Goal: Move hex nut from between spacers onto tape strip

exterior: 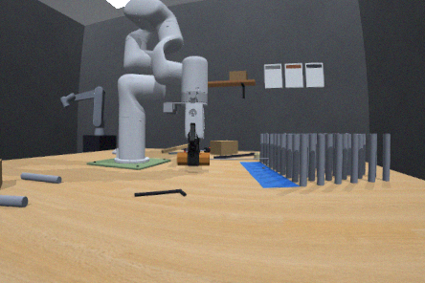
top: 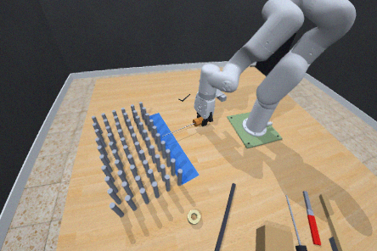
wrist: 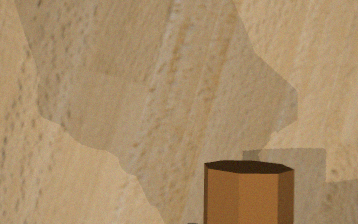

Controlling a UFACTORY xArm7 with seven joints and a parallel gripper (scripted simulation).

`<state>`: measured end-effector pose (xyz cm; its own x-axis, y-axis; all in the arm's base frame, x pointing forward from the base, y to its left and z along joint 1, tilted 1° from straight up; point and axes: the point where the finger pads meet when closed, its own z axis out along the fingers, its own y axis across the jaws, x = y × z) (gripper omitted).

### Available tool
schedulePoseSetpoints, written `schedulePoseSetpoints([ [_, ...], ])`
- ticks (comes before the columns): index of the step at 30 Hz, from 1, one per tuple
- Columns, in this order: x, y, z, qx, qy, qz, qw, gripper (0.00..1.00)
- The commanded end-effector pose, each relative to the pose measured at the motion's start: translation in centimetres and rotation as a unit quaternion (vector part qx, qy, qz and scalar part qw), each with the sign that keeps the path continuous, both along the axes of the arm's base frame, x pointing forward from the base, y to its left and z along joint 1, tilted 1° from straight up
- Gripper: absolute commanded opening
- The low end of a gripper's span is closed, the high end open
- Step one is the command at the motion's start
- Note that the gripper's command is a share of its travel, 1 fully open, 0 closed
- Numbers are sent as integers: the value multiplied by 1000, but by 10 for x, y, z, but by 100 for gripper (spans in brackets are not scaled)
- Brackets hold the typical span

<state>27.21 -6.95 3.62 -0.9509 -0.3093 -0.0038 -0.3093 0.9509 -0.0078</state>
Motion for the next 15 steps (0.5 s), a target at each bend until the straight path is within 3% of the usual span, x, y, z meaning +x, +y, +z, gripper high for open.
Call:
schedulePoseSetpoints([
  [1, 1, 0, 0, -1, -1, 0, 1000, 0],
  [15, 1, -1, -10, -1, -1, 0, 1000, 0],
])
